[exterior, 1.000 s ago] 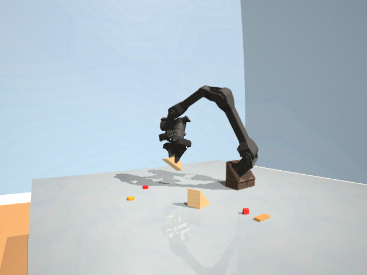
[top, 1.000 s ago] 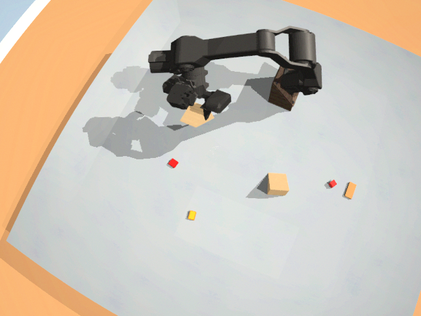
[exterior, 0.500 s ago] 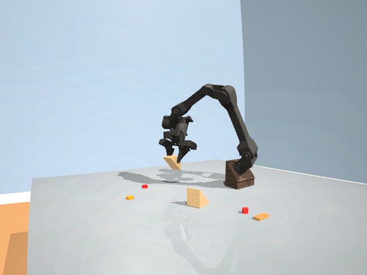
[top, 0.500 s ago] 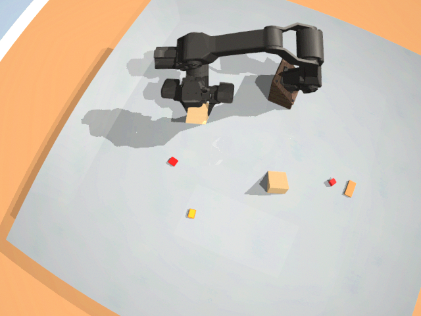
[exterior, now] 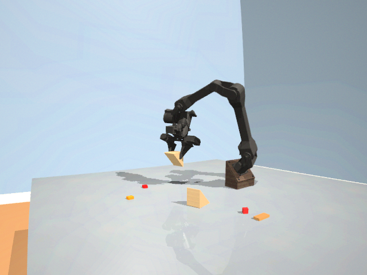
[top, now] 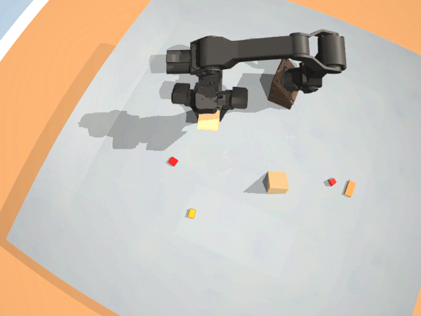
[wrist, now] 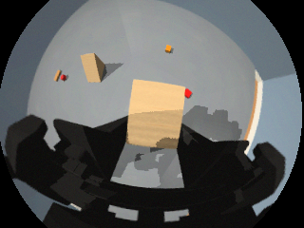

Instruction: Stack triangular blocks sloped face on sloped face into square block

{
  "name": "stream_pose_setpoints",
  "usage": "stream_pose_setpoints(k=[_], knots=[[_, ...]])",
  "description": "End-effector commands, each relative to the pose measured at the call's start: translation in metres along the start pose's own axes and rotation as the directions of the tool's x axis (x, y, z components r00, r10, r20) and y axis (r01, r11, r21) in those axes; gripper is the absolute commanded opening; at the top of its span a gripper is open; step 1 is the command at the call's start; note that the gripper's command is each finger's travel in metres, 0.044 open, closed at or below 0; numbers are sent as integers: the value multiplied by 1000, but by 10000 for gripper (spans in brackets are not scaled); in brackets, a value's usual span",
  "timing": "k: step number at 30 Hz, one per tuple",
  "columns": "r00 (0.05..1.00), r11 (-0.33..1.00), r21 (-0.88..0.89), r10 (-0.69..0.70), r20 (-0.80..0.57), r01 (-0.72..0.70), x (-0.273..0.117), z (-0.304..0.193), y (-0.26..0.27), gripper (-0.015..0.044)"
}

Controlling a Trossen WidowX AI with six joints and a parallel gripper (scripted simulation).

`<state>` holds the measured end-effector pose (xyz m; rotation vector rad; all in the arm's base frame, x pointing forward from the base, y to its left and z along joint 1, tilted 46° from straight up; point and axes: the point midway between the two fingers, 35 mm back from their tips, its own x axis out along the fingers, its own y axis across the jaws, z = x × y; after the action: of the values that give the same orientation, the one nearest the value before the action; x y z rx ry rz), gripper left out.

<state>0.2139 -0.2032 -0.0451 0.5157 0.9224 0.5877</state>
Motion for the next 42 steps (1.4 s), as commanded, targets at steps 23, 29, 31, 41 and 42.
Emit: stream_pose_setpoints(k=[23, 29, 31, 41, 42], knots=[[1000, 1000, 16, 7, 6, -8, -14, 57, 108, 0], [1000, 1000, 16, 12, 8, -12, -14, 63, 135, 0], [1000, 1000, 15, 13, 8, -14, -14, 64, 144, 0], [1000, 1000, 15, 24, 12, -24, -13, 67, 188, 0], [1000, 1000, 14, 25, 12, -25, -12, 67, 193, 0]])
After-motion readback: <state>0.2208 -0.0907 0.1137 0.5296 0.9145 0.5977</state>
